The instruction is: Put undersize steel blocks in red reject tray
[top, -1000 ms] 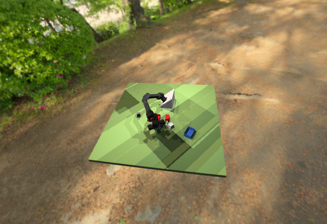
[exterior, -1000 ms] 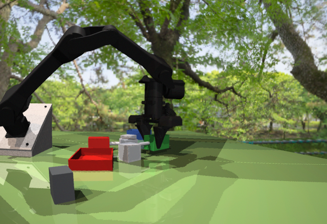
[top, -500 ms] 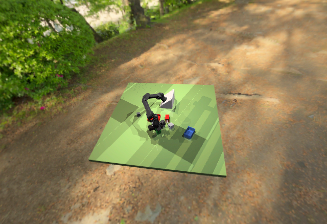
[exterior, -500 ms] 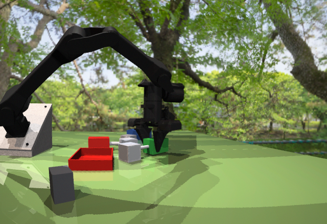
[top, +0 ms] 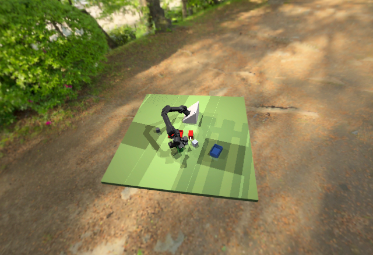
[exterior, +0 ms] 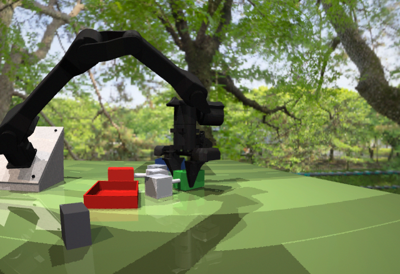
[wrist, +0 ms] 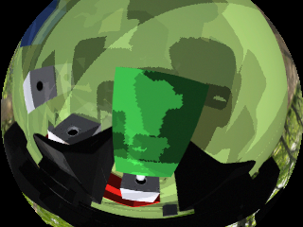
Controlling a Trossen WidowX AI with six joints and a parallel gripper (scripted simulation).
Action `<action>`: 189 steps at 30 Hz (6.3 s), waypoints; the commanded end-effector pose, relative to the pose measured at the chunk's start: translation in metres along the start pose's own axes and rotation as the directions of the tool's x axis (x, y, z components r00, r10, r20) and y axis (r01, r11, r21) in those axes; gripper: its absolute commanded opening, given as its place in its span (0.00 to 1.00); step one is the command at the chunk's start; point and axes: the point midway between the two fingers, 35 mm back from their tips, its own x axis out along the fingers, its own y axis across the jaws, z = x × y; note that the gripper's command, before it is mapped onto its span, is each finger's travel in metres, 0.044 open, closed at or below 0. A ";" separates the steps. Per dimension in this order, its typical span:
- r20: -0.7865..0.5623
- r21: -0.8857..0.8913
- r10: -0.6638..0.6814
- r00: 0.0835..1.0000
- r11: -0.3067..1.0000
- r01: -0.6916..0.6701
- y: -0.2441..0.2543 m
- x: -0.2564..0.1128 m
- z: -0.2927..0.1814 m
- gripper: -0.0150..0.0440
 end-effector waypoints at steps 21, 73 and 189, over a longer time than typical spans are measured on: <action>0.005 -0.003 -0.008 1.000 1.000 0.008 -0.001 -0.005 0.002 0.25; 0.005 -0.004 -0.008 1.000 1.000 0.008 -0.002 -0.005 -0.019 0.25; -0.023 -0.019 -0.002 1.000 1.000 0.002 0.001 -0.032 0.008 0.25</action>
